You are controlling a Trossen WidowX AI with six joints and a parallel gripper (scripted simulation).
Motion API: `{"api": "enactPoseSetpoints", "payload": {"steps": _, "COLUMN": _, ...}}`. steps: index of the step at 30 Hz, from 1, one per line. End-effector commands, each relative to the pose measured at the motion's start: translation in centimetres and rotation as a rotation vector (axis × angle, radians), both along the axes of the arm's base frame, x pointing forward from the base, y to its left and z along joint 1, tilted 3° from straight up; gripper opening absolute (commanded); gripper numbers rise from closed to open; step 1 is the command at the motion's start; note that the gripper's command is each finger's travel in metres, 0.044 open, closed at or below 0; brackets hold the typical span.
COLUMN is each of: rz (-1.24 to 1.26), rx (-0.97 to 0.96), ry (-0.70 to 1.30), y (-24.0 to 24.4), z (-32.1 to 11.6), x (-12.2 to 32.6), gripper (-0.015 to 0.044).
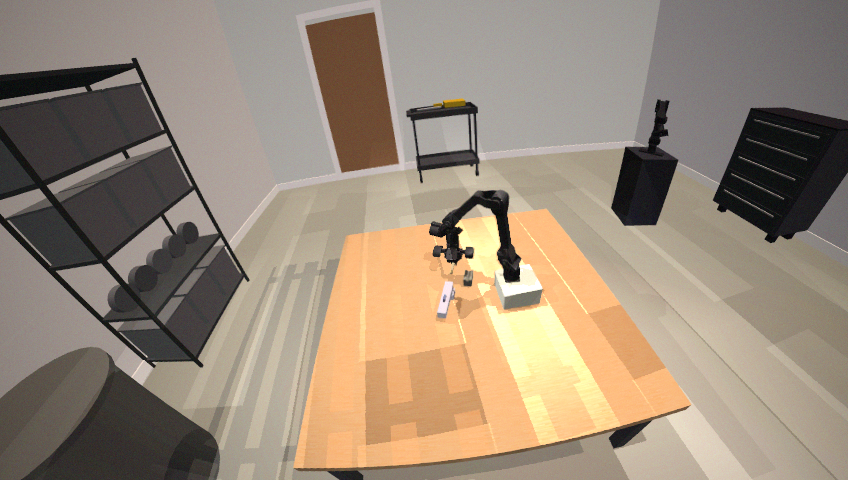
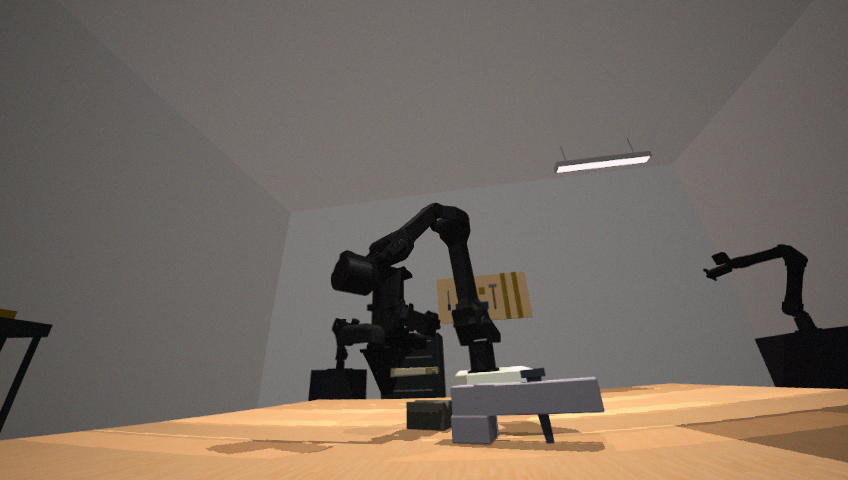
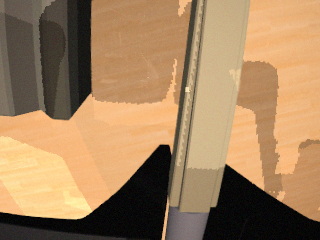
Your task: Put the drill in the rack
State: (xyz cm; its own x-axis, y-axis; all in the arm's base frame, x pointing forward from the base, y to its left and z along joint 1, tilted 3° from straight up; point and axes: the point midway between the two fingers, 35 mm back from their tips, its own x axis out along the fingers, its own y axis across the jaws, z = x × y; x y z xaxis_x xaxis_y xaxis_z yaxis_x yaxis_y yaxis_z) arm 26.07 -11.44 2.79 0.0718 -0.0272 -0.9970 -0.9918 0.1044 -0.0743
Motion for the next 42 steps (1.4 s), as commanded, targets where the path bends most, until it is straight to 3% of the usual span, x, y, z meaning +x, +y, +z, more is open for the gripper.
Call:
{"api": "enactPoseSetpoints", "payload": {"steps": 1, "rz": 0.001, "rx": 0.003, "ry": -0.004, "y": 0.0, "z": 0.0, "x": -0.7, "gripper": 0.0}}
{"api": "enactPoseSetpoints", "payload": {"steps": 42, "rz": 0.001, "rx": 0.003, "ry": 0.001, "y": -0.3, "z": -2.0, "x": -7.0, "gripper": 0.0}}
